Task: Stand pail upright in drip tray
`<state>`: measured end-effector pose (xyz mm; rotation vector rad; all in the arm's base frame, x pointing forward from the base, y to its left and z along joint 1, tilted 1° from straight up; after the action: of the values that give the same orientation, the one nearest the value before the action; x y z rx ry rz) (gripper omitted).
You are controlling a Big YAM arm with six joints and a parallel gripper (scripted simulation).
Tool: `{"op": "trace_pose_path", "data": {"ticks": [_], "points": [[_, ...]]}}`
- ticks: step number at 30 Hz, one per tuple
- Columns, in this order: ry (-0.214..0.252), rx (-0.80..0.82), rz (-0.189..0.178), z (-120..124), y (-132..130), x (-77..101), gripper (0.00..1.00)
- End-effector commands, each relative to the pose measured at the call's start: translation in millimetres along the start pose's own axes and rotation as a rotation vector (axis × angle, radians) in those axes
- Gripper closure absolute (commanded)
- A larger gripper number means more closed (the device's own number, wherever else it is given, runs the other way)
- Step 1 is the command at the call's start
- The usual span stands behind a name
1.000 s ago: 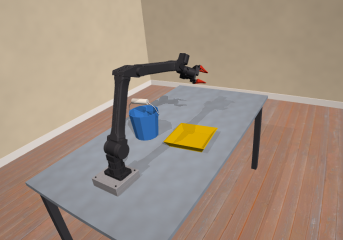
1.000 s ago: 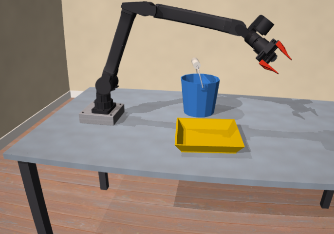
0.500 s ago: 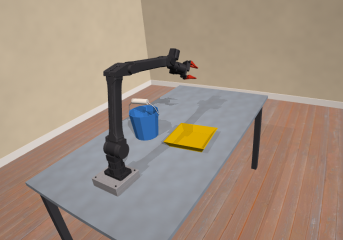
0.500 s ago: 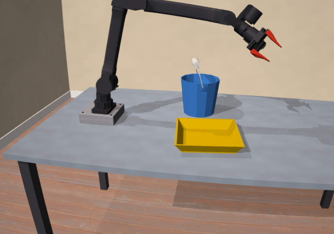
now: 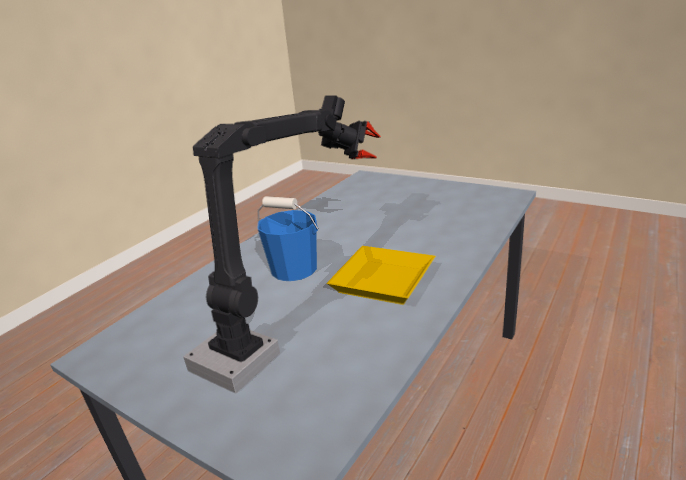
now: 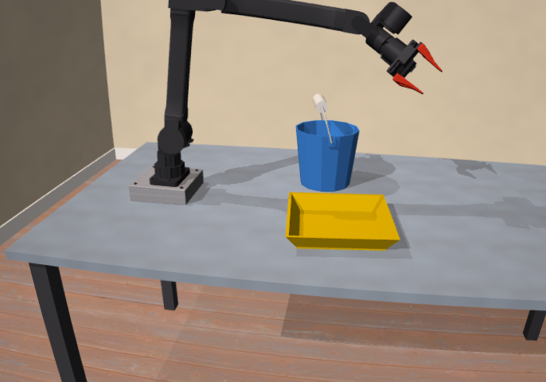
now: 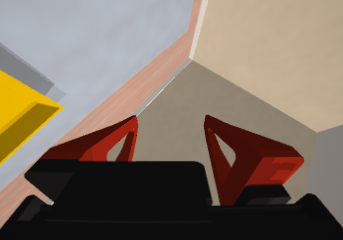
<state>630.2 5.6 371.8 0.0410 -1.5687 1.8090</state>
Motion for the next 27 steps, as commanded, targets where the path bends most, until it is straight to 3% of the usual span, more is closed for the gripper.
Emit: {"op": "trace_pose_path", "data": {"ticks": [1,4,5,7,15,17,18,22,25,27], "points": [[-0.019,-0.04,0.043,1.8,-16.5,38.6,0.28],[-0.019,-0.04,0.043,0.6,-15.3,43.1,0.28],[-0.062,-0.056,0.067,1.2,-18.6,47.9,0.28],[-0.093,-0.036,0.039,1.9,-10.7,56.4,0.28],[-0.087,-0.037,0.037,-4.7,0.0,88.0,0.28],[-0.162,-0.041,0.046,-2.0,1.1,96.4,0.28],[-0.16,-0.033,0.033,-2.6,5.5,100.7,0.28],[-0.156,-0.041,0.043,-3.7,7.5,109.5,0.28],[-0.154,-0.033,0.03,-5.7,15.8,122.7,0.28],[-0.226,-0.027,0.021,-2.3,20.2,130.4,0.28]]}}
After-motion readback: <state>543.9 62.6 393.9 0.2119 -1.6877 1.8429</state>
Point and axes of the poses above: the point where the finger pads meet when closed, its own x axis back along the fingers, its own y axis across the jaws, z = x × y, the point moved 8 cm from there along x, back along the fingers, and after that the axes turned 6 degrees about -x, right-handed, at the moved point
